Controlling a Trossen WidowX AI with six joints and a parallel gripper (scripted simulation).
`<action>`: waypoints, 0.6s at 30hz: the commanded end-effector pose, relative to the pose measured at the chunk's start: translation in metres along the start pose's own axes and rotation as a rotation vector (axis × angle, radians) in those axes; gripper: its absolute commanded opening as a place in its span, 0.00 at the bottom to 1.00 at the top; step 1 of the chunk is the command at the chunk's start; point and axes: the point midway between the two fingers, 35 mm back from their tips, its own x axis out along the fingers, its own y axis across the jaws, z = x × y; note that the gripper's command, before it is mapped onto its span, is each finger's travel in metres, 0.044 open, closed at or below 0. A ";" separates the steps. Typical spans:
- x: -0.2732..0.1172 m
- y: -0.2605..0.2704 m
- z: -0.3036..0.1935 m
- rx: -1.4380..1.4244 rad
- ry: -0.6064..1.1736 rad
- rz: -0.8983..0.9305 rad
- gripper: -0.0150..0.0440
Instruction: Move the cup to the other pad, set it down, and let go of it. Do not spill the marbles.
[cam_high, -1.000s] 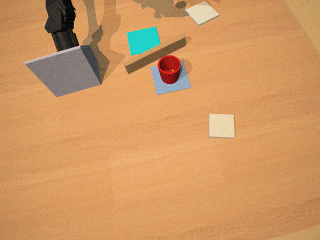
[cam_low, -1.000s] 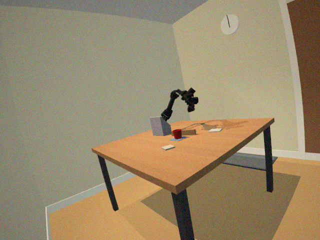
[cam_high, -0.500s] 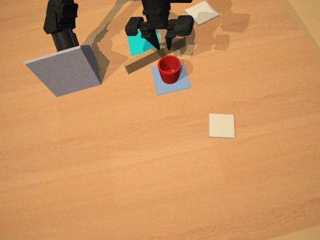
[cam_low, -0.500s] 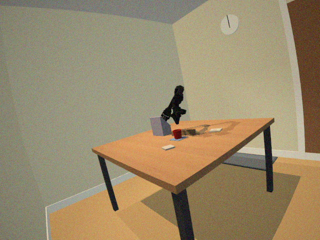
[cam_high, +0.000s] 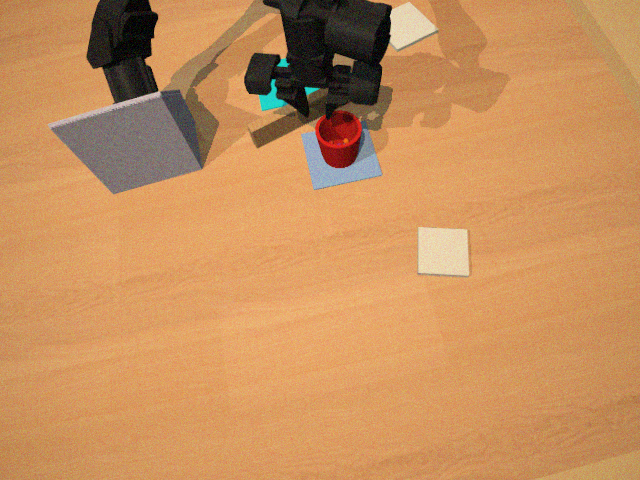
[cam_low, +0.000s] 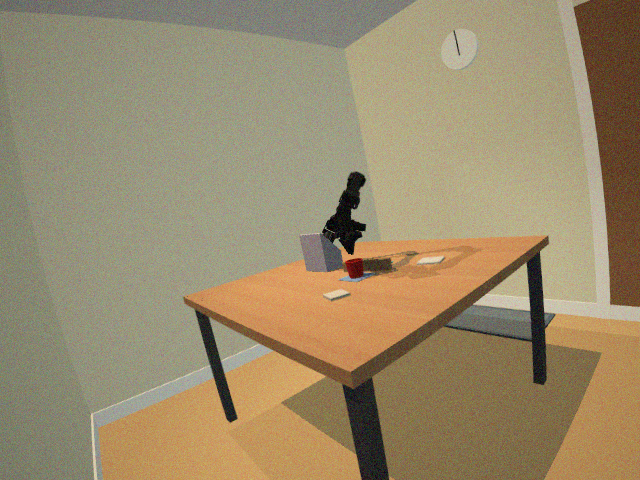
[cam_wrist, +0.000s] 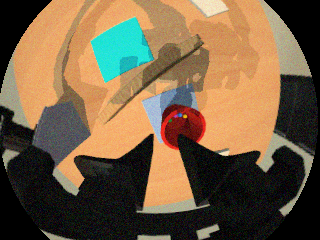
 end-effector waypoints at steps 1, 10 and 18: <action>0.007 0.000 0.000 0.006 -0.005 0.004 0.50; 0.022 -0.001 0.000 0.006 -0.005 0.004 0.50; 0.035 -0.001 0.000 0.006 -0.005 0.004 0.50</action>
